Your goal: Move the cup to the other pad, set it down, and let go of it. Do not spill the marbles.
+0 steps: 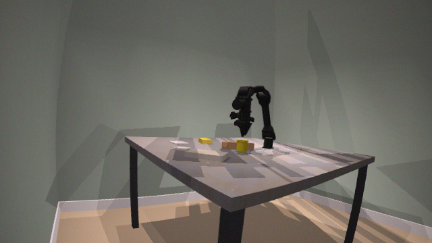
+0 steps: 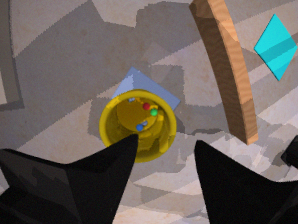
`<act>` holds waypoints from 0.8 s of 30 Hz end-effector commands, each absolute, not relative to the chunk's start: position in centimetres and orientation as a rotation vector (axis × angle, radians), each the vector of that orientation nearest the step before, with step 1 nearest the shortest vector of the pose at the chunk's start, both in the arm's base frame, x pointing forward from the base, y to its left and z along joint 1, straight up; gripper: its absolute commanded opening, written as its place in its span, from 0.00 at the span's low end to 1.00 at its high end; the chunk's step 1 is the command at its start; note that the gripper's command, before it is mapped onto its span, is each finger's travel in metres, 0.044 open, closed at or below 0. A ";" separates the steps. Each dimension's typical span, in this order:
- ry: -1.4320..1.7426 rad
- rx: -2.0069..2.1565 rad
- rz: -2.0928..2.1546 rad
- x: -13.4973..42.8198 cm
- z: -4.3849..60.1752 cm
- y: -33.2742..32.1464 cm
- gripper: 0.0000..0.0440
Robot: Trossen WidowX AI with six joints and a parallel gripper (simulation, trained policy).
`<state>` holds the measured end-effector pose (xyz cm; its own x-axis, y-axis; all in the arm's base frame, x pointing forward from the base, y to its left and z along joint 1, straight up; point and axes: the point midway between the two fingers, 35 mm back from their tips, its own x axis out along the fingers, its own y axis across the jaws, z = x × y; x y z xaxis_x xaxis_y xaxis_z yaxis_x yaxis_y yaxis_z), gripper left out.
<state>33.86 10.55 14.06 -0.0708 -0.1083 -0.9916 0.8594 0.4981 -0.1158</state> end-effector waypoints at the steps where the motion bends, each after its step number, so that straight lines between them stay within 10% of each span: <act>1: 1.425 0.690 -0.943 33.7 12.8 10.4 0.49; 19: 1.488 0.601 -0.940 33.3 7.2 9.8 0.50; 24: 1.492 0.584 -0.931 33.2 6.5 9.5 0.28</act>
<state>33.40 9.74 7.09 -0.1450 -0.1503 -0.9779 0.8173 0.5389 -0.2040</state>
